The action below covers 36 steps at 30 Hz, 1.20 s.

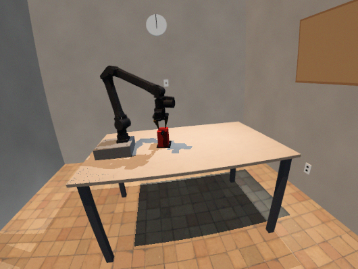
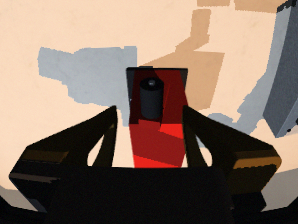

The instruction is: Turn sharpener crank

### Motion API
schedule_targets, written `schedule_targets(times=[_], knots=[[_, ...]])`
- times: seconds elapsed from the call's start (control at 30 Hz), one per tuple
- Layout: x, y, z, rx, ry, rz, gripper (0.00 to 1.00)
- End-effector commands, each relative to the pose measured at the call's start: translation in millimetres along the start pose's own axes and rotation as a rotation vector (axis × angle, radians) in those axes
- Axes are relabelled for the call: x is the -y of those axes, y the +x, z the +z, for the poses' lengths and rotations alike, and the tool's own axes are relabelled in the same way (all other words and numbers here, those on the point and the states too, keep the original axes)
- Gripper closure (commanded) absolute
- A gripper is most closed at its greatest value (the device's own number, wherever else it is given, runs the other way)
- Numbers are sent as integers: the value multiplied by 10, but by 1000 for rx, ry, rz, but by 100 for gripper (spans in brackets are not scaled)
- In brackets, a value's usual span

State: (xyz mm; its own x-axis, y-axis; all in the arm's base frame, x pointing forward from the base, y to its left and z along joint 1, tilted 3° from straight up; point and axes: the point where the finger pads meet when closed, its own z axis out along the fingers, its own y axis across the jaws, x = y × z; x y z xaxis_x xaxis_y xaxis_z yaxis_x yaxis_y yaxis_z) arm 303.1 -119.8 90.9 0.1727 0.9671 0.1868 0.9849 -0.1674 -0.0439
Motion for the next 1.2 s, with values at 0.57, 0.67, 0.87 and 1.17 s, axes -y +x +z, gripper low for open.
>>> schedule_targets(times=[0.57,0.67,0.87,1.17], knots=[[-158,29,-773,22,-69,-11,49],[-105,65,-649,11,-36,-9,49],[-105,66,-648,11,-36,-9,49],[-105,66,-648,11,-36,-9,49]])
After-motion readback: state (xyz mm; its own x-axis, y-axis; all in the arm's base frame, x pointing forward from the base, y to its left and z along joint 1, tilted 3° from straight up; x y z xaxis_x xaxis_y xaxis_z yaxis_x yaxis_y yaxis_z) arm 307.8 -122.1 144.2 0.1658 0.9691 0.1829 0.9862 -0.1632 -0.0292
